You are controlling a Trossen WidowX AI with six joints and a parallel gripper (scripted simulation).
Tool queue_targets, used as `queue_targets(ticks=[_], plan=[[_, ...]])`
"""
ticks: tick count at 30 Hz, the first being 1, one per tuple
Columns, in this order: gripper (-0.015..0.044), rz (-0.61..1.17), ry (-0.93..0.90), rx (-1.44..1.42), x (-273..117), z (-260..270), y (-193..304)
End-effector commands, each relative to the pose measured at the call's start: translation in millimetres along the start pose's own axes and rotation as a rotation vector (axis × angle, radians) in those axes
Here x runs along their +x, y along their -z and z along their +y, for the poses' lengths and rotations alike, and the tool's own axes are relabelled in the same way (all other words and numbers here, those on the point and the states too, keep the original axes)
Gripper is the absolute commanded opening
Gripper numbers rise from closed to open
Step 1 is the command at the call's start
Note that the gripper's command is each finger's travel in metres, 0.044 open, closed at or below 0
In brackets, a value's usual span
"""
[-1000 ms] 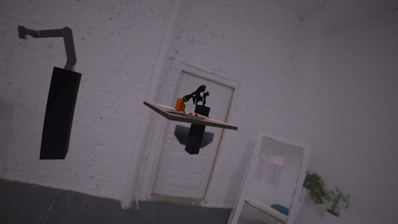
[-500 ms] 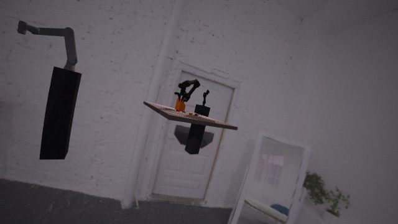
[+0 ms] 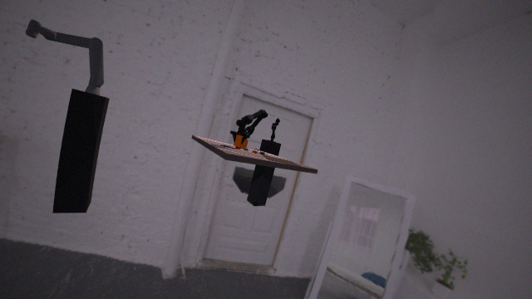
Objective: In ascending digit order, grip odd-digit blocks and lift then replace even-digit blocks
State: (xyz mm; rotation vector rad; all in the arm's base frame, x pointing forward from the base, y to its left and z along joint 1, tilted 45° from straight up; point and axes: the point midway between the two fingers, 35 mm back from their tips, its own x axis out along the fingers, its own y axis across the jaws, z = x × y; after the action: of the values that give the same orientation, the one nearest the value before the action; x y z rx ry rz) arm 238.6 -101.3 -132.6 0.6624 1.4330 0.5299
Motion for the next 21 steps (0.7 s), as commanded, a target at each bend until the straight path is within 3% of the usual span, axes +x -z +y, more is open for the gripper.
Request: queue_targets(ticks=[1, 21], plan=[[0.0400, -0.011, -0.002, 0.004, 7, 0, 0], [0.0400, -0.011, -0.004, 0.004, 39, 0, -1]])
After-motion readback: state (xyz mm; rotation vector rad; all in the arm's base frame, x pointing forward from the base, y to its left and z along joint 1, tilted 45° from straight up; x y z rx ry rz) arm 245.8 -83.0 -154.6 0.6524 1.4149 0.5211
